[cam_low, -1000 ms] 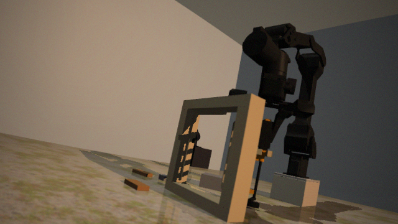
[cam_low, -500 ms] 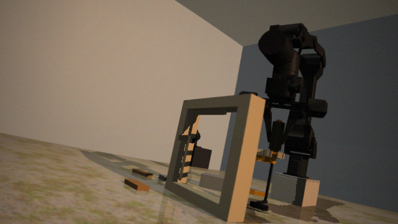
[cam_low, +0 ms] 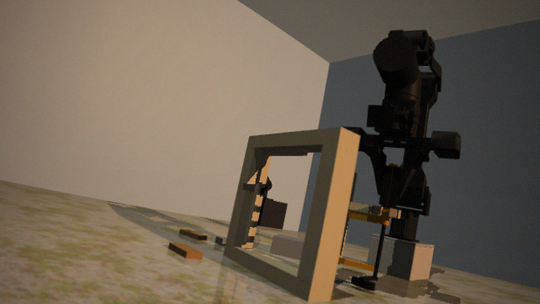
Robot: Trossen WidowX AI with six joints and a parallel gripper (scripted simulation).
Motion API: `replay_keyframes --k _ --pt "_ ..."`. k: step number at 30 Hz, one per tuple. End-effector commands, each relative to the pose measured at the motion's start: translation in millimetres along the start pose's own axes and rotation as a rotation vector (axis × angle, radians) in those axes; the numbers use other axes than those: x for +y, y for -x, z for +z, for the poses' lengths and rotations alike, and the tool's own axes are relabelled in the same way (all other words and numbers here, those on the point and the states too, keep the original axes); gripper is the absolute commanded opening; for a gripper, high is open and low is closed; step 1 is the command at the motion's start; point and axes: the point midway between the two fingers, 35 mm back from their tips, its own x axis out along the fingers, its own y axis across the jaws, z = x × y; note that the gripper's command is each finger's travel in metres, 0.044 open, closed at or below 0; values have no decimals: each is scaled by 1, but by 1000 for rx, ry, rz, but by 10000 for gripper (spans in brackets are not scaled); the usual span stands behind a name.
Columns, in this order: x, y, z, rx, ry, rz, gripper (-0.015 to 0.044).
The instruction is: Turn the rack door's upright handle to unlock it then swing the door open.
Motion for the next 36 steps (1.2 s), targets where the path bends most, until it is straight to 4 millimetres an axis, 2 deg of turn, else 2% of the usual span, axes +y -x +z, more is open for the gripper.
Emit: replay_keyframes --k 1,36 --pt "4 -1 2 4 -70 -5 23" --pt "56 0 35 2 -553 1 23"
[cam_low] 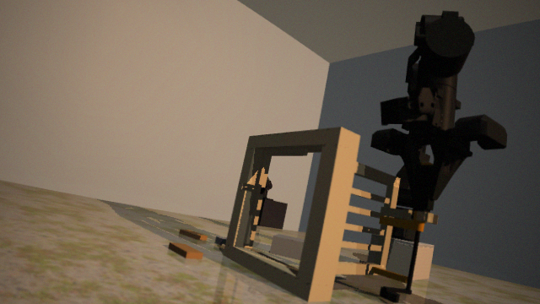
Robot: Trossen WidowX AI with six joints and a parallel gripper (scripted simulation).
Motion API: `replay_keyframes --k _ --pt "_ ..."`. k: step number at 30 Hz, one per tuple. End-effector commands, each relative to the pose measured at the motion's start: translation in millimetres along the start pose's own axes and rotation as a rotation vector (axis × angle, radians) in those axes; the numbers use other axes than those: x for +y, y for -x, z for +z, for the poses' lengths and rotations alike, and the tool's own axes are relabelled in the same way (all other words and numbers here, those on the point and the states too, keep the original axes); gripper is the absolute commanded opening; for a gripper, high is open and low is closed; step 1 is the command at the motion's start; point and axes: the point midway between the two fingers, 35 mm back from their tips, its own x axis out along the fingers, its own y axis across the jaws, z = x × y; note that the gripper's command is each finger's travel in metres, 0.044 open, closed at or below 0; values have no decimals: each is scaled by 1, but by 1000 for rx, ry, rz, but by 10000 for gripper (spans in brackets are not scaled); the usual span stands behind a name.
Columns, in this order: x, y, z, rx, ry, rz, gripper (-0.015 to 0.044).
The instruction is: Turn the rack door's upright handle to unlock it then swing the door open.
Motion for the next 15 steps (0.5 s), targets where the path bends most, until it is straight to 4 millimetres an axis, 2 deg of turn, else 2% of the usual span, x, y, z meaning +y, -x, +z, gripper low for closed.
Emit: replay_keyframes --k 1,12,15 --pt "1 -1 0 5 -31 -8 23" --pt "1 -1 0 5 -31 -8 23" --pt "1 -1 0 5 -31 -8 102"
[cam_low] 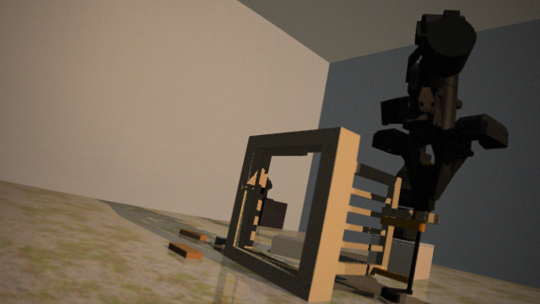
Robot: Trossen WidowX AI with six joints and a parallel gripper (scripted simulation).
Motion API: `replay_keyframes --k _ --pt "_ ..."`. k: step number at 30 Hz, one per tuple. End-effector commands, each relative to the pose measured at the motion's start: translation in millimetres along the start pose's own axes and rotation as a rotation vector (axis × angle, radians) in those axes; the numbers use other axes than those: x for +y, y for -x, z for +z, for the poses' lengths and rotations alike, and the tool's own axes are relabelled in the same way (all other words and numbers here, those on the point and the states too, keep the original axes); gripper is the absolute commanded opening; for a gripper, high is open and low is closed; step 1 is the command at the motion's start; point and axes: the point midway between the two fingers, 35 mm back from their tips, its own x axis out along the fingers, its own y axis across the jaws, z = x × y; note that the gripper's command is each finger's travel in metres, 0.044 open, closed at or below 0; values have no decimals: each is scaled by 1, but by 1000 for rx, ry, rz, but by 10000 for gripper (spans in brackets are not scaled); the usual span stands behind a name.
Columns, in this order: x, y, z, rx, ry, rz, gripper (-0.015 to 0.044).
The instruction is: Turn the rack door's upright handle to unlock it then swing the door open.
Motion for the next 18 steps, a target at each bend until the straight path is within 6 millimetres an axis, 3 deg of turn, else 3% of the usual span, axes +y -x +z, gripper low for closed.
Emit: replay_keyframes --k 1,7,18 --pt "-1 0 0 4 -12 -7 128" --pt "-1 0 0 4 -12 -7 285" --pt "0 11 1 4 -12 -7 295"
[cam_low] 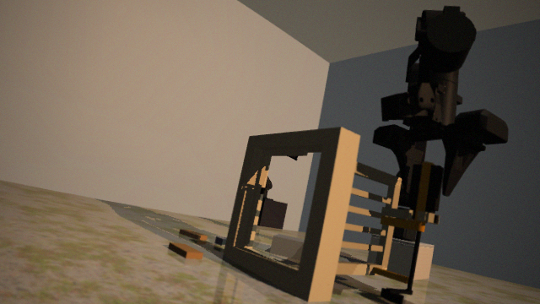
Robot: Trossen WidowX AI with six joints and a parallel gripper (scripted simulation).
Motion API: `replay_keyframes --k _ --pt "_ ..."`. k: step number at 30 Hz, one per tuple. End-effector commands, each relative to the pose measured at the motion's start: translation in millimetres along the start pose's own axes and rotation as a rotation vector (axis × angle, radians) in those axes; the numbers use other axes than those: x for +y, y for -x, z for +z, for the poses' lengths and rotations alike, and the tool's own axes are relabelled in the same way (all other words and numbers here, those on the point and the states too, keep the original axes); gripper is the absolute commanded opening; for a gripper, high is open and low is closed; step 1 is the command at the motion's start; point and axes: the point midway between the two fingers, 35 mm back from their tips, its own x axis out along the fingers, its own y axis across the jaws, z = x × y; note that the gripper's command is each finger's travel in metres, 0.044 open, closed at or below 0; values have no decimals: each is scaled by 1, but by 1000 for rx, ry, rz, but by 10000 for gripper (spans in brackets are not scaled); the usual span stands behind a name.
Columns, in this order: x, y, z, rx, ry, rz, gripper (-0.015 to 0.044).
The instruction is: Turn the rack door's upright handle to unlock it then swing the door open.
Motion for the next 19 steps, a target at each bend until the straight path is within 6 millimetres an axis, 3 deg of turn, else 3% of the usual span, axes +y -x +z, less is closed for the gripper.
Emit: replay_keyframes --k 1,19 --pt "1 6 1 -4 -3 -1 295" --pt "1 29 2 -5 -3 -1 295"
